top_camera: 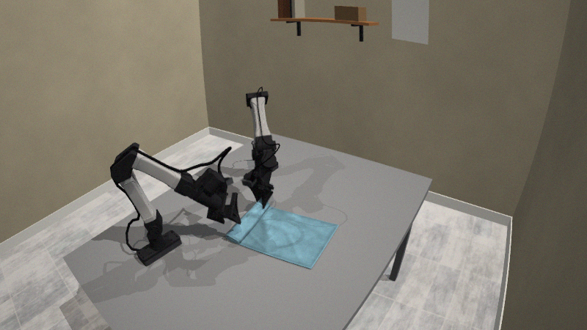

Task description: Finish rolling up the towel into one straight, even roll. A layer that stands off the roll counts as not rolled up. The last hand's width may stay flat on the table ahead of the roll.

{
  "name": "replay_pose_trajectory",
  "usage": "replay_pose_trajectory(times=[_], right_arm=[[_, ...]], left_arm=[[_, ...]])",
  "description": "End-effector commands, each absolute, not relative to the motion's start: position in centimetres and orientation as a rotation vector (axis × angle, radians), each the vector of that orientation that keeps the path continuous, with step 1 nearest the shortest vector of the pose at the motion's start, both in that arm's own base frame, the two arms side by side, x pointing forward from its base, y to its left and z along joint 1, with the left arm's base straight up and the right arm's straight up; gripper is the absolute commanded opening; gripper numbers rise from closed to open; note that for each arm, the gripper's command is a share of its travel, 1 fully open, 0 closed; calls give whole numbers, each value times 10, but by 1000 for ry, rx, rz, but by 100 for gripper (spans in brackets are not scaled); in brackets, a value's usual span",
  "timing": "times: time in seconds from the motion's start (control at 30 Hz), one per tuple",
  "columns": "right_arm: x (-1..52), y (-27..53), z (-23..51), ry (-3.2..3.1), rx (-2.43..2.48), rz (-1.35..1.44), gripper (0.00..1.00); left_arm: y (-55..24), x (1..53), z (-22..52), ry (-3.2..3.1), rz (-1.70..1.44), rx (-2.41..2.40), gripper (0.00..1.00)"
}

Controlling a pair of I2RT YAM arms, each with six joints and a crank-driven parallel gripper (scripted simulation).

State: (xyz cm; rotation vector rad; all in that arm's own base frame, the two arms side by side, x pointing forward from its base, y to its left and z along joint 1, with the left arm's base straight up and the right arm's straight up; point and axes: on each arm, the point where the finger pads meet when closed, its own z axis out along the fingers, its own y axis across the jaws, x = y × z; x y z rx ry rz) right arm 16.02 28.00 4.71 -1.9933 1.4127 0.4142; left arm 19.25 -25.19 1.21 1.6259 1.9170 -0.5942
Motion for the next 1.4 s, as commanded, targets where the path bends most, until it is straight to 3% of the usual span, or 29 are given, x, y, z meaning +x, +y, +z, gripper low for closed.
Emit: replay_pose_trajectory(times=[0.0, 0.8, 1.37], right_arm=[[167, 288, 55, 1390, -1975, 417, 98], [169, 287, 56, 1392, -1974, 417, 98], [171, 287, 63, 1380, -1984, 422, 98]], left_arm=[[-251, 177, 7, 1992, -743, 1672, 23], [-251, 177, 13, 2298, -1419, 1524, 23], [-251, 177, 3, 2326, -1500, 1497, 23]])
